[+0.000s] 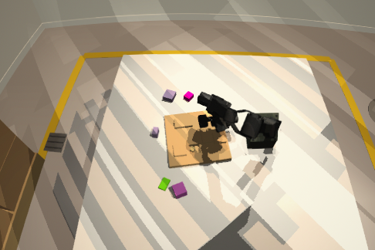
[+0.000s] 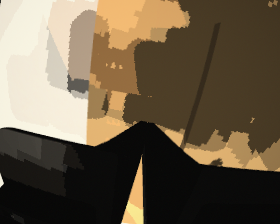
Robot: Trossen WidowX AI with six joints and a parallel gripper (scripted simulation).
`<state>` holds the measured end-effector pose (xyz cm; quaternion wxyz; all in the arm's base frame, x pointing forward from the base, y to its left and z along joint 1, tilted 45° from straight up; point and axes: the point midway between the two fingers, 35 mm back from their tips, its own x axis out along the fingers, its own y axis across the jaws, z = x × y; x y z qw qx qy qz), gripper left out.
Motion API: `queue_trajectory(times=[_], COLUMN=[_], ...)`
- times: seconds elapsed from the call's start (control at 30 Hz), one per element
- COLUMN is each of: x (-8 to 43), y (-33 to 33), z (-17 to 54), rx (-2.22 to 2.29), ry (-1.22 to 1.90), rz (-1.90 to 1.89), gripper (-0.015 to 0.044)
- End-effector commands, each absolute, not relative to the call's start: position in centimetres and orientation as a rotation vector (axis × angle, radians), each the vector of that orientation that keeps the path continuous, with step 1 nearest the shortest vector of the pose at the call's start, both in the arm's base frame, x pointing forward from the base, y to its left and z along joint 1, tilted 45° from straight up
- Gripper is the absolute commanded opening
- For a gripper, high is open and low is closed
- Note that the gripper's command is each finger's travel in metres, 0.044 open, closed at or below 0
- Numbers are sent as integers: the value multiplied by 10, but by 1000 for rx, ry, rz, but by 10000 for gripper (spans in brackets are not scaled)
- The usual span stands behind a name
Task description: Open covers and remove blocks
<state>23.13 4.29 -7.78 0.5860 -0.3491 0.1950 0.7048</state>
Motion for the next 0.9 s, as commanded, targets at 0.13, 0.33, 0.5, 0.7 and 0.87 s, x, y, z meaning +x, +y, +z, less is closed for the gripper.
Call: queue_trajectory(times=[0.13,0.33,0.5,0.7,0.87], x=[226,226,225,225,224], y=[50,52,54,58,62], z=[-85,-86,-83,-78,-75], rx=[-795,-794,-795,-796,-796], ry=[460,460,461,462,463], rz=[1650,1650,1650,1649,1649], gripper=[0,0,0,0,0])
